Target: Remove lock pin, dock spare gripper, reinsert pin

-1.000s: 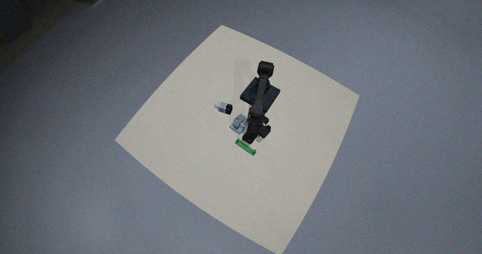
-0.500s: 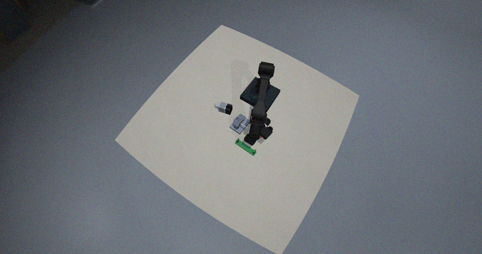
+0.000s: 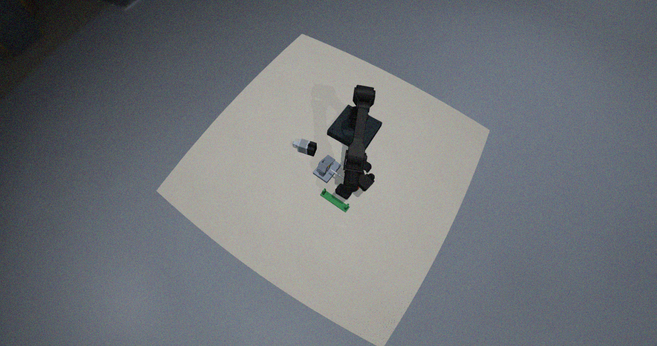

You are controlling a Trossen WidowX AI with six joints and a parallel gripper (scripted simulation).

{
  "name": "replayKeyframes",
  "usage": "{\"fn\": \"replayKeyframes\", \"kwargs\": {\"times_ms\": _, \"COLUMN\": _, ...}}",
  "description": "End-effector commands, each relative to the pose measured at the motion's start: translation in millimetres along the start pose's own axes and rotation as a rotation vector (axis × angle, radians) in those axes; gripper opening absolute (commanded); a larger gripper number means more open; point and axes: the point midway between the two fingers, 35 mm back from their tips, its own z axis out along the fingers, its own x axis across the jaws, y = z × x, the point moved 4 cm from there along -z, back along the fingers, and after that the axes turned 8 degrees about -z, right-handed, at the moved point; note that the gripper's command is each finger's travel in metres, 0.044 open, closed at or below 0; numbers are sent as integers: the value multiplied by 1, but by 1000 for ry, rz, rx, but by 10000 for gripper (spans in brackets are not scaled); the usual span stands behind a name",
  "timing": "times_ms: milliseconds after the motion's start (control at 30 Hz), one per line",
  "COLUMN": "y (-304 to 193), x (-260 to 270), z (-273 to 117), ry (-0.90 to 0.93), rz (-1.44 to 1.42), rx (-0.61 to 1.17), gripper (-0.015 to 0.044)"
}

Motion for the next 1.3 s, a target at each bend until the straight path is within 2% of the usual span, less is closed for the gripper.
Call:
{"fn": "replayKeyframes", "kwargs": {"times_ms": 0, "y": 3, "x": 0, "z": 1, "ry": 2, "rz": 1, "rx": 5, "gripper": 0}}
{"fn": "replayKeyframes", "kwargs": {"times_ms": 333, "y": 10, "x": -1, "z": -2, "ry": -1, "rz": 0, "rx": 6, "gripper": 0}}
{"fn": "replayKeyframes", "kwargs": {"times_ms": 800, "y": 13, "x": -1, "z": -27, "ry": 9, "rz": -1, "rx": 6, "gripper": 0}}
{"fn": "replayKeyframes", "kwargs": {"times_ms": 833, "y": 13, "x": -1, "z": -21, "ry": 11, "rz": -1, "rx": 7, "gripper": 13}}
{"fn": "replayKeyframes", "kwargs": {"times_ms": 1267, "y": 22, "x": -20, "z": -23, "ry": 10, "rz": -2, "rx": 7, "gripper": 0}}
